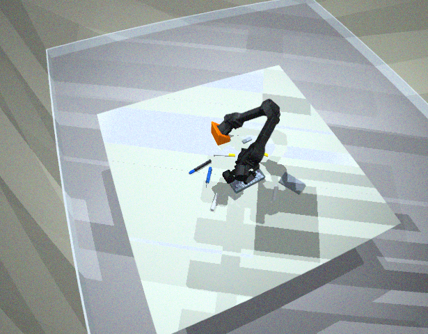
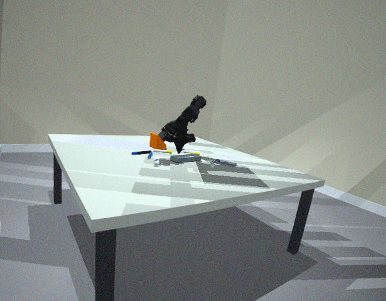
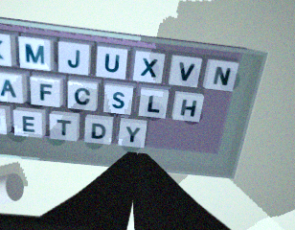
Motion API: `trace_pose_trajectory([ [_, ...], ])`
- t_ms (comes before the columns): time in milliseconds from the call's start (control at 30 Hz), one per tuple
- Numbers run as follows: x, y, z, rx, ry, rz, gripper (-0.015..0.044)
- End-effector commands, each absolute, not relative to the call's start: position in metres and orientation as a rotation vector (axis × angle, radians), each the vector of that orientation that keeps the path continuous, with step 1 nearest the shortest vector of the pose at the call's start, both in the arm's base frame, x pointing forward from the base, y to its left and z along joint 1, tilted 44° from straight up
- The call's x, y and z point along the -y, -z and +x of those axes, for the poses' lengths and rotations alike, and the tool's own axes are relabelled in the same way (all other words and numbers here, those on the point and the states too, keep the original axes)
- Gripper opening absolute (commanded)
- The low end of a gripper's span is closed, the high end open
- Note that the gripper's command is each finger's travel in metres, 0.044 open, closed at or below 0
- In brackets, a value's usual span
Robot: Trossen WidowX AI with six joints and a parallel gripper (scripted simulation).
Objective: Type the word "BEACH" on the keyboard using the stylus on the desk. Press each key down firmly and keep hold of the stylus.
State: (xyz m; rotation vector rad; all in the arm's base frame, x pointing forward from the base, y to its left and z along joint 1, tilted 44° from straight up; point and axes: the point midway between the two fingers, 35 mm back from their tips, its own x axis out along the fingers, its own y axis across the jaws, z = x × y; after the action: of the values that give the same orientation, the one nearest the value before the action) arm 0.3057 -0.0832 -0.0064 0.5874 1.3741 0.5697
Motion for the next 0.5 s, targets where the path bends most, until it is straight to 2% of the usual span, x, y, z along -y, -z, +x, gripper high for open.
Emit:
trace_pose_trajectory([
  [0,0.078,0.001,0.297,-1.368,-0.569,0.571,0.0],
  [300,0.077,0.0,0.297,-1.368,-0.569,0.571,0.0],
  [467,0.033,-0.04,0.295,-1.368,-0.57,0.573,0.0],
])
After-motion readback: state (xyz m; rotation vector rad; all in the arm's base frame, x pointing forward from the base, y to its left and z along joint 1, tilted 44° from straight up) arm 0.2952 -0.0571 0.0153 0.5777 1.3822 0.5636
